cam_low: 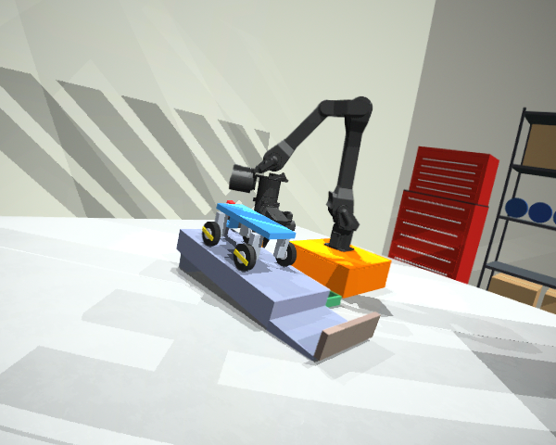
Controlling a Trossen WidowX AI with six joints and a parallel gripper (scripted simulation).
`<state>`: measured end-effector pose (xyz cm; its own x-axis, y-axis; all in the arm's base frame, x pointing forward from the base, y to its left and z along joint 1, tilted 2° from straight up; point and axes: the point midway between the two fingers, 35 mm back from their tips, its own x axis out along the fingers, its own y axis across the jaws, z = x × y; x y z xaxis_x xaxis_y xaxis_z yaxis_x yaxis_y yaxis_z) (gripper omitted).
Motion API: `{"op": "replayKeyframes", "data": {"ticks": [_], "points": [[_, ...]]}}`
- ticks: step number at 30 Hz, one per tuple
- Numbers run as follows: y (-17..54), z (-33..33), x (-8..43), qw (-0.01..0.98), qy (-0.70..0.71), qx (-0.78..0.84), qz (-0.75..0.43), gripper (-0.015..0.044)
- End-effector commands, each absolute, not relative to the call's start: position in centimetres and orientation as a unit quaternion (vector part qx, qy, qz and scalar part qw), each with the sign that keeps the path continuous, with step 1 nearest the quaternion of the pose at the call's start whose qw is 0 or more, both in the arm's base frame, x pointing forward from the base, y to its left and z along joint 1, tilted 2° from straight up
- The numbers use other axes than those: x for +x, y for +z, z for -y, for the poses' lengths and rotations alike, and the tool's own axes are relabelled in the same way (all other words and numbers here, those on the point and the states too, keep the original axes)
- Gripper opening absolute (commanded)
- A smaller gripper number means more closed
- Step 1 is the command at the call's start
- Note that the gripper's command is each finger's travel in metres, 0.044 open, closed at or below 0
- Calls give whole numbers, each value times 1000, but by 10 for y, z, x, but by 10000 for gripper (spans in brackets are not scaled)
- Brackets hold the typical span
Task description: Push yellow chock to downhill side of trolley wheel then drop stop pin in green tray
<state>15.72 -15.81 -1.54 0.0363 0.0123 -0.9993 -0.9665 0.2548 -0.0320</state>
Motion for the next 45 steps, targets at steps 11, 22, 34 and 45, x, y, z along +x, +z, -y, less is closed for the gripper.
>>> {"op": "replayKeyframes", "data": {"ticks": [11,22,34,45], "points": [[4,158,155,574,429,-433,-547,0],[39,155,150,574,429,-432,-547,0],[76,155,148,574,429,-432,-547,0],[109,158,149,574,429,-432,-547,0]]}}
